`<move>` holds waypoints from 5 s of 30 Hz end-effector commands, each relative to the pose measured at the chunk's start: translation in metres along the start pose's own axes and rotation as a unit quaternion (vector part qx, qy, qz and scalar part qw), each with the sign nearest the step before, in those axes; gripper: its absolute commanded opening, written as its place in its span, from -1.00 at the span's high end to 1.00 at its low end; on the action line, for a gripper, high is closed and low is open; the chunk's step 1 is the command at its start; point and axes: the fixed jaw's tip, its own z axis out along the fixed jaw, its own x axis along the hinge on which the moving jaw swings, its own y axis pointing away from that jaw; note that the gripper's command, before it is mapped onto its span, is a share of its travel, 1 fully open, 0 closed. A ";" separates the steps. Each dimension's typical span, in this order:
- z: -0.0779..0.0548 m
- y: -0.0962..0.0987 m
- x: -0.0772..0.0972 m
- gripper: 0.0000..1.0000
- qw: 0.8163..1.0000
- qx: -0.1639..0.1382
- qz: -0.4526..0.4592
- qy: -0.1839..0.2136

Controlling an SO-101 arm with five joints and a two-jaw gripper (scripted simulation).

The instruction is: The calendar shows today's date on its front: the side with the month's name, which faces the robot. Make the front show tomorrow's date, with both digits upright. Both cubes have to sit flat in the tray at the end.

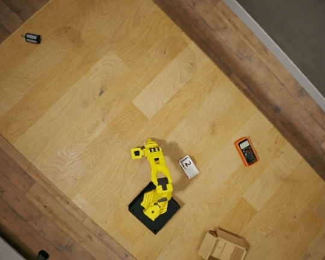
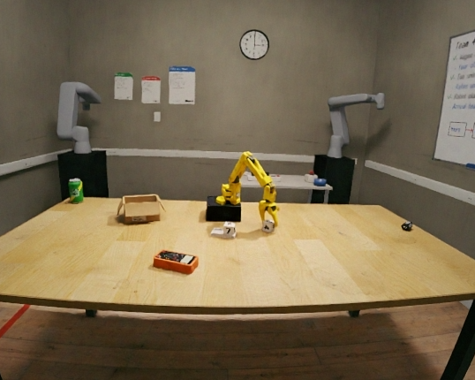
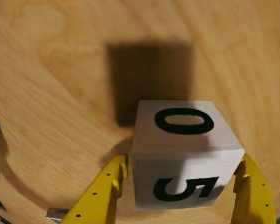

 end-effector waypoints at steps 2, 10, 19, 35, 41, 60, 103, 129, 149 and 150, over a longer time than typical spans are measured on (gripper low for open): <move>-0.017 -0.003 -0.002 0.29 1.000 0.005 -0.002 -0.001; -0.038 -0.002 -0.002 0.29 1.000 0.005 -0.002 -0.001; -0.054 0.000 -0.002 0.29 1.000 0.005 -0.002 -0.001; -0.054 0.000 -0.002 0.29 1.000 0.005 -0.002 -0.001; -0.054 0.000 -0.002 0.29 1.000 0.005 -0.002 -0.001; -0.115 -0.027 -0.003 0.30 0.985 0.175 -0.002 -0.006; -0.143 -0.038 -0.011 0.30 0.949 0.244 0.188 -0.063; -0.139 -0.051 -0.028 0.30 0.796 0.192 0.550 -0.163; -0.137 -0.058 -0.034 0.30 0.690 0.157 0.679 -0.196; -0.137 -0.058 -0.034 0.30 0.688 0.156 0.681 -0.196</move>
